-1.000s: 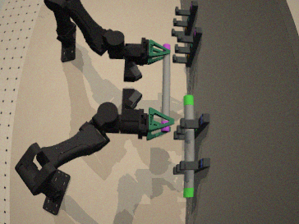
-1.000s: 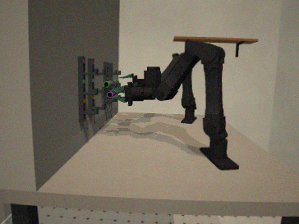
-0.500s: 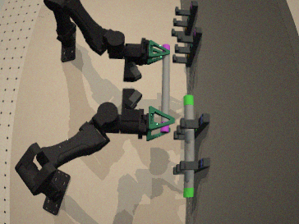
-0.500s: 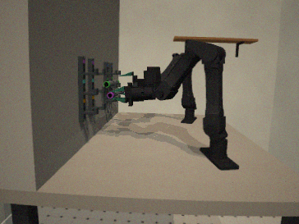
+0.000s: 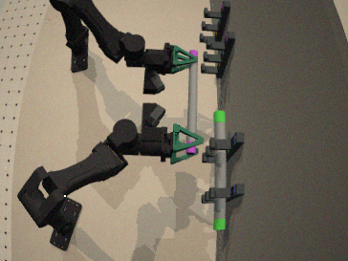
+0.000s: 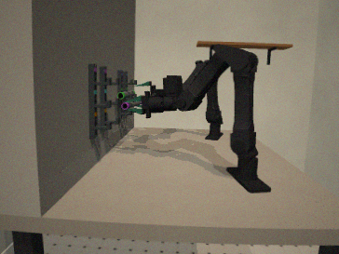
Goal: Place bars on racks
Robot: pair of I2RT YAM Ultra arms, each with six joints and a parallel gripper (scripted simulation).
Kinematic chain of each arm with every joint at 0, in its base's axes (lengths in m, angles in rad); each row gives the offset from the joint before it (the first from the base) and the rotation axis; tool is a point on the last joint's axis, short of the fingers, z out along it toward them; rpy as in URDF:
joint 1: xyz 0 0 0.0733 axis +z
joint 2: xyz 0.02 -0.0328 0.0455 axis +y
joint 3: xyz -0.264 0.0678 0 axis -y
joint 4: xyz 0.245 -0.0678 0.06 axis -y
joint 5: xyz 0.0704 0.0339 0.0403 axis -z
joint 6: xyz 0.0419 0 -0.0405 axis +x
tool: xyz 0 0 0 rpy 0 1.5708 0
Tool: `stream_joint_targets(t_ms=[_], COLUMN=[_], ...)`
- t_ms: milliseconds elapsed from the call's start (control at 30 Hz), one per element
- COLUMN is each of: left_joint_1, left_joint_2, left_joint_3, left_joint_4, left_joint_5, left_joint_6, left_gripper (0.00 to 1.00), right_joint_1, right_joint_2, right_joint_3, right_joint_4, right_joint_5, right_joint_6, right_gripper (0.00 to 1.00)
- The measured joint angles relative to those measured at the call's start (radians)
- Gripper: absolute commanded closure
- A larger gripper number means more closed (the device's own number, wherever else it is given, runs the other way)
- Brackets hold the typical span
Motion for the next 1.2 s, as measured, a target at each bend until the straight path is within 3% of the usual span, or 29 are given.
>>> stream_joint_targets(t_ms=[1200], left_joint_1=[0.000], left_joint_2=[-0.035], left_joint_3=[0.000], left_joint_4=[-0.059], left_joint_5=[0.000], left_joint_6=[0.002], left_gripper=[1.00], right_joint_1=[0.002], right_joint_2=[0.000], right_joint_3=[-0.005], right_joint_4=[0.006], right_joint_5=[0.003], right_joint_6=[0.000], right_gripper=[0.00])
